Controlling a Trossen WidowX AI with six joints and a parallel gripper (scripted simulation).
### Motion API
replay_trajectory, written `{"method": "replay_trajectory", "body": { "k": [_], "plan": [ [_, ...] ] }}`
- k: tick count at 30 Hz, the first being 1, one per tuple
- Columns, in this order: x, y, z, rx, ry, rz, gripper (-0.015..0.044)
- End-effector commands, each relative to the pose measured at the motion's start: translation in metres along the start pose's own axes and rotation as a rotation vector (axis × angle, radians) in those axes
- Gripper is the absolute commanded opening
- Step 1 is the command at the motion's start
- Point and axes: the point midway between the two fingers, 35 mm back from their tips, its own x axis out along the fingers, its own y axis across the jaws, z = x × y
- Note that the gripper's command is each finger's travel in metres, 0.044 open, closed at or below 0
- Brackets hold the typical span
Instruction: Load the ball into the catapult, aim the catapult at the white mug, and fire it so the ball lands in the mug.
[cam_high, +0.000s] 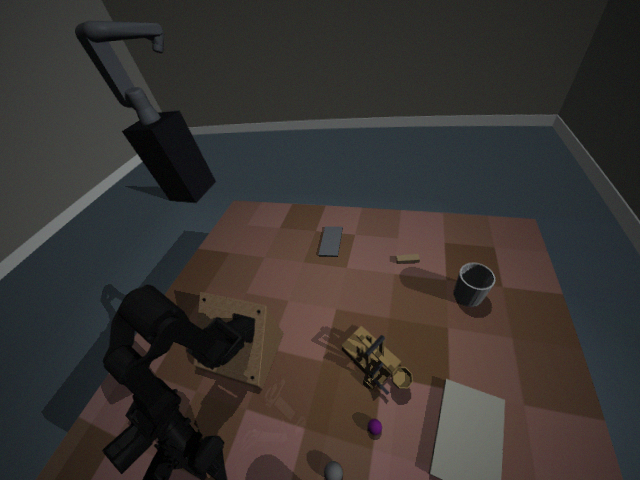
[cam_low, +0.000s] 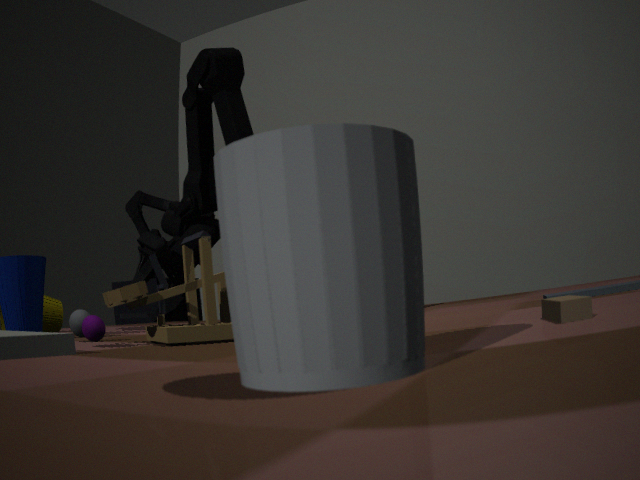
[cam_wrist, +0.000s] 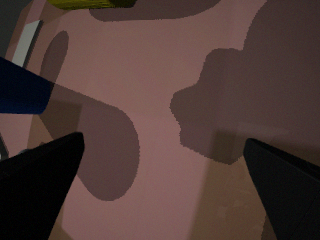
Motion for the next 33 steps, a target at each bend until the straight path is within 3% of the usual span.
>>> {"method": "replay_trajectory", "body": {
  "k": [1, 19, 33],
  "plan": [
    [0.014, 0.011, 0.001, 0.033, 0.042, 0.035, 0.0440],
    [0.064, 0.070, -0.004, 0.109, 0.208, 0.169, 0.0440],
    [0.100, 0.138, -0.035, 0.181, 0.446, 0.228, 0.0440]
  ]
}}
